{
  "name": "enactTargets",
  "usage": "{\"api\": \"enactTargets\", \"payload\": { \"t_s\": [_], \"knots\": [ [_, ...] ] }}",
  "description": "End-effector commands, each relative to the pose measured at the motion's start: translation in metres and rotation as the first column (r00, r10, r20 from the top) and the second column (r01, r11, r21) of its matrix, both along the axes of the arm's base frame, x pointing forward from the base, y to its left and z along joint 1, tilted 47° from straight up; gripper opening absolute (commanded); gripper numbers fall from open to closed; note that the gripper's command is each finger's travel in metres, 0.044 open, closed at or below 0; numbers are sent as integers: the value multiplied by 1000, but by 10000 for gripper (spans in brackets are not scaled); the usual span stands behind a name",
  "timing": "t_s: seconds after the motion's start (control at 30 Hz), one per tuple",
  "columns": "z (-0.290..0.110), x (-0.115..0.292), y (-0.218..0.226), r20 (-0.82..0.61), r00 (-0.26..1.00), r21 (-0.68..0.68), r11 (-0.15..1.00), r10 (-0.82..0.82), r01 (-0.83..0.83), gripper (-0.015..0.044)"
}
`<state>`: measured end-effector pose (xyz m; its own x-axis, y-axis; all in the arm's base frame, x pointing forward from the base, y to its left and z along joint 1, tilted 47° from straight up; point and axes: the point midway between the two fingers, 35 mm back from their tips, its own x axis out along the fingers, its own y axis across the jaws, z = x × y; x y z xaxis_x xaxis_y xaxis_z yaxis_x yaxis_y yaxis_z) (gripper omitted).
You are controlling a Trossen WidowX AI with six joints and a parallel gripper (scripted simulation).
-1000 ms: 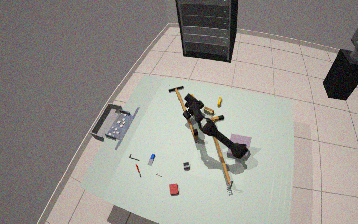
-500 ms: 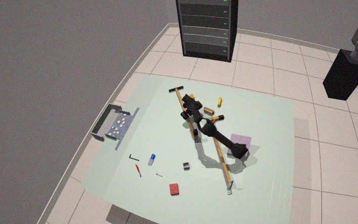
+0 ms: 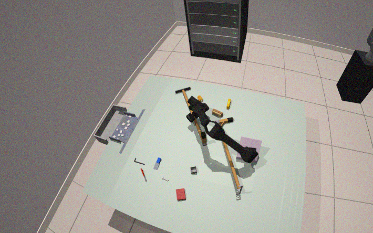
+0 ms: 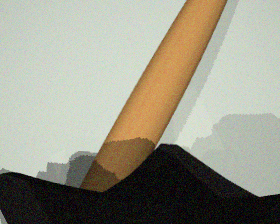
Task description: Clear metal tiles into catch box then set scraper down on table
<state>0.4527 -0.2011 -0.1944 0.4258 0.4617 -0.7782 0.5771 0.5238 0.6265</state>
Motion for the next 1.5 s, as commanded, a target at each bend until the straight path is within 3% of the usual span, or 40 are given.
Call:
{"api": "enactTargets", "payload": {
  "t_s": [0.0, 1.47],
  "knots": [
    [2, 5, 1, 0, 1000, -1, 1000, -1, 1, 0],
    [21, 41, 17, 2, 1000, 2, 1000, -2, 2, 0]
  ]
}}
